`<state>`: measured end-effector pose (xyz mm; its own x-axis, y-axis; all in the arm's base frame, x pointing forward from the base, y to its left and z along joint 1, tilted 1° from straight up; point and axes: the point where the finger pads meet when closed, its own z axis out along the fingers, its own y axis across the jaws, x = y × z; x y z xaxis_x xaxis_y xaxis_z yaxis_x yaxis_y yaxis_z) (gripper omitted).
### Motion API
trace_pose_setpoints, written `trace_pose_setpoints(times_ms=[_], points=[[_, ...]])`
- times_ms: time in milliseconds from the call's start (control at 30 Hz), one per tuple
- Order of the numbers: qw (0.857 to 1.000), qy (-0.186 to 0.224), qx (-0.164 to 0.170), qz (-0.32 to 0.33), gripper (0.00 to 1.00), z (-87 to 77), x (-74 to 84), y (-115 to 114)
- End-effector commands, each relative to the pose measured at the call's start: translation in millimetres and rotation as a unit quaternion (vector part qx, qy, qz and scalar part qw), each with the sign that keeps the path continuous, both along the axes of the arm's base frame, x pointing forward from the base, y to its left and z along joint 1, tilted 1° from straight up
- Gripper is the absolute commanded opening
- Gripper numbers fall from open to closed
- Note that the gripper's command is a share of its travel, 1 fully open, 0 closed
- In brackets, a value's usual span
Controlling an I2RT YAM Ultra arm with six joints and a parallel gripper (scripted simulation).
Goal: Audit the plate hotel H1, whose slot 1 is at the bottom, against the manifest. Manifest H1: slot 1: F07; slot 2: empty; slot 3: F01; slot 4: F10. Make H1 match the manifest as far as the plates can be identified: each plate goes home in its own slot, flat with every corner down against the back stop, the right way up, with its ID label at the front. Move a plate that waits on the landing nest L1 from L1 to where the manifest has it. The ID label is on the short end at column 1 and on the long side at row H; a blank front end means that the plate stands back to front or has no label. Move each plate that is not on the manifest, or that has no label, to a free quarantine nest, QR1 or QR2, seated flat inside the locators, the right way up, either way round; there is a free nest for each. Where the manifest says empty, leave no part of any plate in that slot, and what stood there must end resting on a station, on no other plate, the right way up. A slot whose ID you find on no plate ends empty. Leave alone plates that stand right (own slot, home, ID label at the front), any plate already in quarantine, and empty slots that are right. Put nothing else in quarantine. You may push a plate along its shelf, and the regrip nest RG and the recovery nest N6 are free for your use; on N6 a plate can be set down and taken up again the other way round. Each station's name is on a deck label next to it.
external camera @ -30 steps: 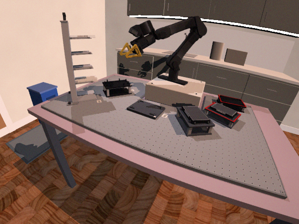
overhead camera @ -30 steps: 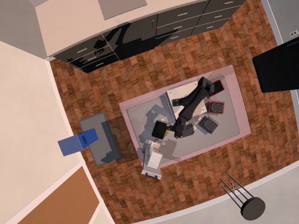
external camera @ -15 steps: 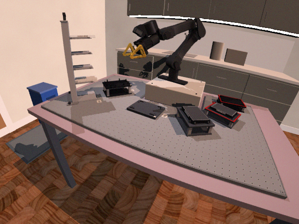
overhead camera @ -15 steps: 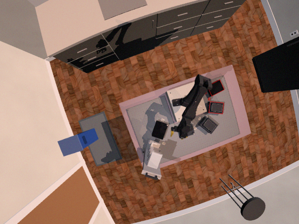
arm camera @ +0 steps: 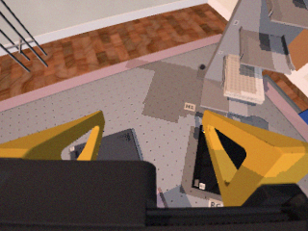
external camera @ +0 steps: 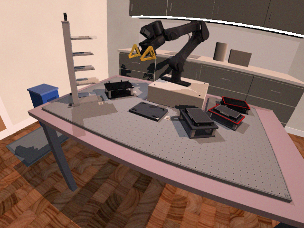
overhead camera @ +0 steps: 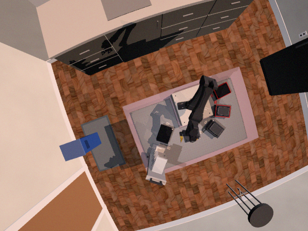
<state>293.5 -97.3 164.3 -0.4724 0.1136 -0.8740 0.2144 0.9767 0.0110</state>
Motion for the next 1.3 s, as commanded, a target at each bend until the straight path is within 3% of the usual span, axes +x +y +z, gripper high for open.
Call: trace_pose_setpoints(times_ms=[0, 800, 1267], points=[[1.000, 0.002, 0.000, 0.024, 1.00, 0.3, -0.2, 8], [0.979, 0.001, -0.002, 0.206, 1.00, 1.1, 6.9, 82], [0.953, 0.000, -0.004, 0.302, 1.00, 0.8, 7.0, 83]])
